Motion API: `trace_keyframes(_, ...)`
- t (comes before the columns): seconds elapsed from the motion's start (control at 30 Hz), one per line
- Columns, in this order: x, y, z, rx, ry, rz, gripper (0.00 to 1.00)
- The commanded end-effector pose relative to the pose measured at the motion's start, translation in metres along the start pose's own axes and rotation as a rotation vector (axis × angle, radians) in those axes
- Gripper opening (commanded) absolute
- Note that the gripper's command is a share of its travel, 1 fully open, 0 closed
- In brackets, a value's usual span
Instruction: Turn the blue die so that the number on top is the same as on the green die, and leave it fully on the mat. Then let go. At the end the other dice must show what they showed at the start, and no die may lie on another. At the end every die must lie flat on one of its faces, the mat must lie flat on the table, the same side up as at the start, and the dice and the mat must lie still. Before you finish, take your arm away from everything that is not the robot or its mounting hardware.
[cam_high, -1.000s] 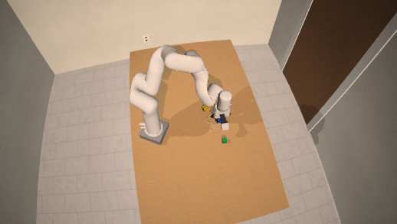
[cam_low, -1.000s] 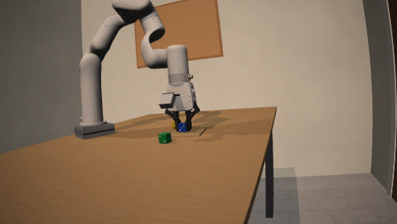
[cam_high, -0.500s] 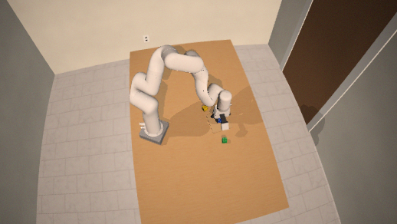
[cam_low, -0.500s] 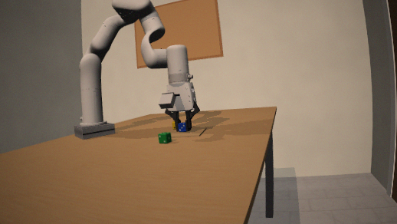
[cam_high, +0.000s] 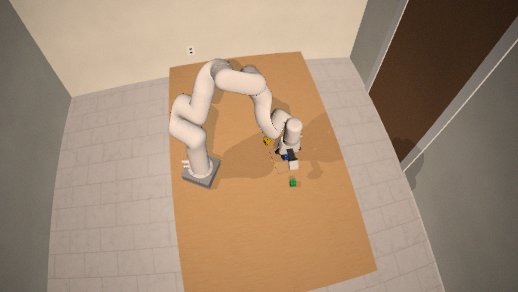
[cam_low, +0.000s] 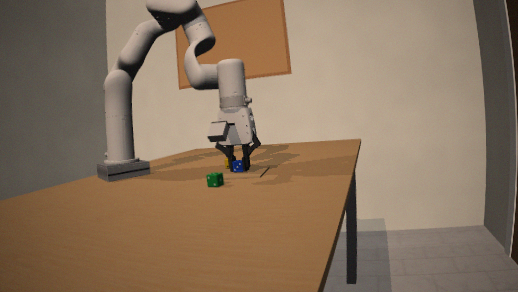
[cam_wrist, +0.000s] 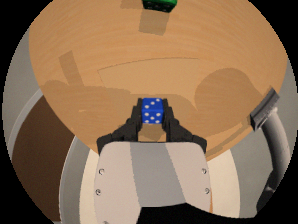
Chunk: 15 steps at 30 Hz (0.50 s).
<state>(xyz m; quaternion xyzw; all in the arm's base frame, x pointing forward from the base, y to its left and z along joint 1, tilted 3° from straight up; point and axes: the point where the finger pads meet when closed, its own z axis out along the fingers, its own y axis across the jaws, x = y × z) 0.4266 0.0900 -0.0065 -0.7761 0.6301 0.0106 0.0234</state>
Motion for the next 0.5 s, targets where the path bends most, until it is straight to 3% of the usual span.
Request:
trace_keyframes(0.0, 0.0002, -0.0014, -0.0003, 0.004, 0.000, 0.000, 0.27)
trace_keyframes(0.47, 0.0002, -0.0014, 0.0014, 0.004, 0.000, 0.000, 0.27)
